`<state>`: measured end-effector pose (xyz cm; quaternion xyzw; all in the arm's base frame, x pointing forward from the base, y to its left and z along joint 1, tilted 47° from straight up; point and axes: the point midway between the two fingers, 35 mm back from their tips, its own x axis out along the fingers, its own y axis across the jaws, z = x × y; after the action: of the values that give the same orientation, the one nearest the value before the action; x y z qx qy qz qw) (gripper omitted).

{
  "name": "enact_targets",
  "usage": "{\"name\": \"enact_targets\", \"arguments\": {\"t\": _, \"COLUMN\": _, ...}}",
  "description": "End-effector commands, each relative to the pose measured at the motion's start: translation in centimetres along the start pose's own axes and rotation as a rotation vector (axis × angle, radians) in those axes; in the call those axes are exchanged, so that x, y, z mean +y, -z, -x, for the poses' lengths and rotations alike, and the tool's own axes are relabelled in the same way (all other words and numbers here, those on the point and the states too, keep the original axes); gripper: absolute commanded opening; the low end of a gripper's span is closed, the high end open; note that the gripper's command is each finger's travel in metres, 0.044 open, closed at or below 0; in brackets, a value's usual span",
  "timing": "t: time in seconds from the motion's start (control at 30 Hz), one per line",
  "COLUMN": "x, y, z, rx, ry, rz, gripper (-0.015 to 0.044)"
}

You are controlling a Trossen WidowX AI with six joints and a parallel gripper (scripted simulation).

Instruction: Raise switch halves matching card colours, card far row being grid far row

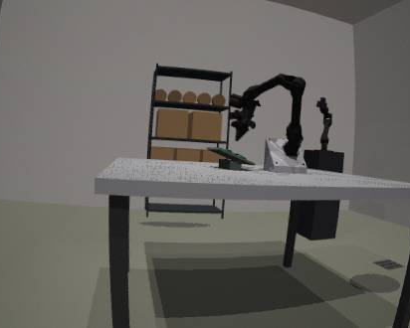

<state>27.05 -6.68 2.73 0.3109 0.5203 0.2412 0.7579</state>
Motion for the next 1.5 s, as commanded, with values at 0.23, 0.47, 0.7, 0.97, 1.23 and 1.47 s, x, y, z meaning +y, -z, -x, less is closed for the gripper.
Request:
{"name": "enact_targets", "arguments": {"t": 0.23, "x": 0.5, "y": 1.0, "z": -3.5, "rx": -0.026, "ry": 0.003, "rz": 0.008, "gripper": 0.0000}}
{"name": "enact_targets", "arguments": {"t": 0.47, "x": 0.5, "y": 1.0, "z": -4.4, "rx": -0.026, "ry": 0.002, "rz": 0.008, "gripper": 0.0000}}
{"name": "enact_targets", "arguments": {"t": 0.7, "x": 0.5, "y": 1.0, "z": -4.8, "rx": -0.026, "ry": 0.002, "rz": 0.008, "gripper": 0.0000}}
{"name": "enact_targets", "arguments": {"t": 0.97, "x": 0.5, "y": 1.0, "z": -5.9, "rx": -0.027, "ry": 0.002, "rz": 0.008, "gripper": 0.0000}}
{"name": "enact_targets", "arguments": {"t": 1.23, "x": 0.5, "y": 1.0, "z": -5.9, "rx": -0.027, "ry": 0.002, "rz": 0.008, "gripper": 0.0000}}
{"name": "enact_targets", "arguments": {"t": 1.47, "x": 0.5, "y": 1.0, "z": -5.9, "rx": -0.027, "ry": 0.002, "rz": 0.008, "gripper": 0.0000}}
